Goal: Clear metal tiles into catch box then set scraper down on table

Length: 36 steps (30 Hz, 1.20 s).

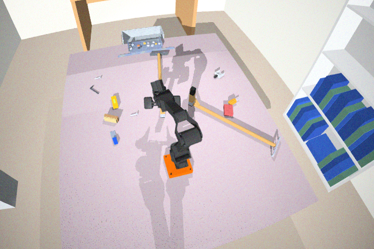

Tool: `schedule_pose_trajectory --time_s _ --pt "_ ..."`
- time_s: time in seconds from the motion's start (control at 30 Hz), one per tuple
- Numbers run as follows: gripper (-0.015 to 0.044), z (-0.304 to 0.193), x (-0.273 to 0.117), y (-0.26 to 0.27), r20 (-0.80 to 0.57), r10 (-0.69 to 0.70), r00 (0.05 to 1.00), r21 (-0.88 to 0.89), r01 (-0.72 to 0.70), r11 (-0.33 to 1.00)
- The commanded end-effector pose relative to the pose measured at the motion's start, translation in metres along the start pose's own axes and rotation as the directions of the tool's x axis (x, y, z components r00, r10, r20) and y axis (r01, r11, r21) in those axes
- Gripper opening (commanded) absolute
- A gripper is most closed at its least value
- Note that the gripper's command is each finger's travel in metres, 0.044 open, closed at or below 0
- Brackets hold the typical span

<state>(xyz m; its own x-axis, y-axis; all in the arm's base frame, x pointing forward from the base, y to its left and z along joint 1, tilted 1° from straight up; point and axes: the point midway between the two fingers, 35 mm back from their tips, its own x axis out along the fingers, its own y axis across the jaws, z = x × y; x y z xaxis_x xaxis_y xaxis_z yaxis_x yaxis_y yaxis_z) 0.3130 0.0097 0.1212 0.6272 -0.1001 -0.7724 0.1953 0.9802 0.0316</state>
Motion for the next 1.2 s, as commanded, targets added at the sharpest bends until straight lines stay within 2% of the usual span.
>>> schedule_pose_trajectory --time_s 0.0,0.57,1.0,1.17 --pt "0.0440 -0.003 0.008 0.000 -0.009 0.003 1.000 -0.006 -0.003 1.000" --pt "0.0440 -0.006 0.033 -0.001 -0.008 0.003 1.000 -0.006 -0.003 1.000" --pt "0.0099 -0.003 0.029 -0.001 0.000 -0.001 1.000 0.000 0.001 1.000" --pt "0.0065 -0.003 0.029 -0.001 0.000 -0.001 1.000 0.000 0.001 1.000"
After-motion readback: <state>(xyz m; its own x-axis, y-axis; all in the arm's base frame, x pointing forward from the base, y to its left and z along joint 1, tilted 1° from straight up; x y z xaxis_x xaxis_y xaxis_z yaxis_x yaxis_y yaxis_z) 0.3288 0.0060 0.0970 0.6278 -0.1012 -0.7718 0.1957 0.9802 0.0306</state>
